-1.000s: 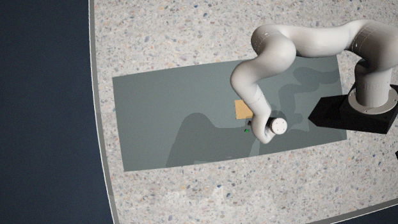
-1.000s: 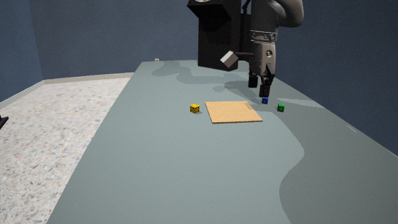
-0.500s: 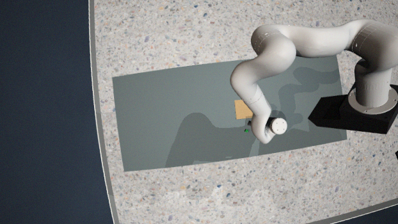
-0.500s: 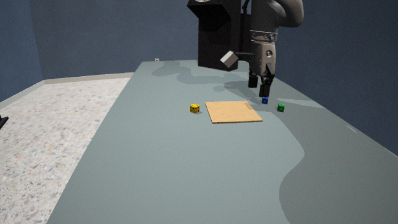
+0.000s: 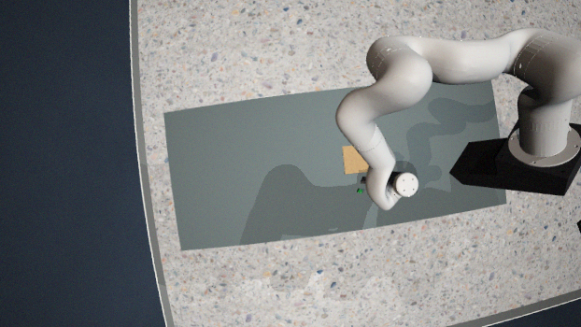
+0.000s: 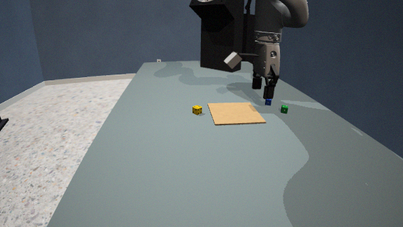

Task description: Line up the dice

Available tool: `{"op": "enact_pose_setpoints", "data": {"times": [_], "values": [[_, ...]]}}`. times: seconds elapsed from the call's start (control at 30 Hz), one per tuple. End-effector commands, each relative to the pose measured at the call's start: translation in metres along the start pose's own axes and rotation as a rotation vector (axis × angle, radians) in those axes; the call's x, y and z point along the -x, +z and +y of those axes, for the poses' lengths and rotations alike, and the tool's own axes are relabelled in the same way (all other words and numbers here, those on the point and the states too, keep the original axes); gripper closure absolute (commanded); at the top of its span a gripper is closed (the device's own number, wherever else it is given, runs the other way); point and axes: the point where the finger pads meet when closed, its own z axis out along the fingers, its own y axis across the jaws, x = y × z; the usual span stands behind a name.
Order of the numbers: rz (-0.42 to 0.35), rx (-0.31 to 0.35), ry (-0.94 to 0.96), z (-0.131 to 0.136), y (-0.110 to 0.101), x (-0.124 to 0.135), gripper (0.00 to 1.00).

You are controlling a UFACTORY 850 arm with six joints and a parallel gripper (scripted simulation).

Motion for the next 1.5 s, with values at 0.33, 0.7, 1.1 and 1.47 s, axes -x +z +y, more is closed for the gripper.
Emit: {"op": "enact_pose_setpoints", "data": {"times": [0.33, 0.7, 1.1, 1.47], "values": [[0.000, 0.000, 0.000, -0.050, 0.000, 0.020, 0.00], [0.000, 0.000, 0.000, -0.064, 0.000, 0.025, 0.00], [0.000, 0.000, 0.000, -0.064, 0.000, 0.025, 0.00], [0.000, 0.000, 0.000, -0.064, 0.000, 0.025, 0.00]]}}
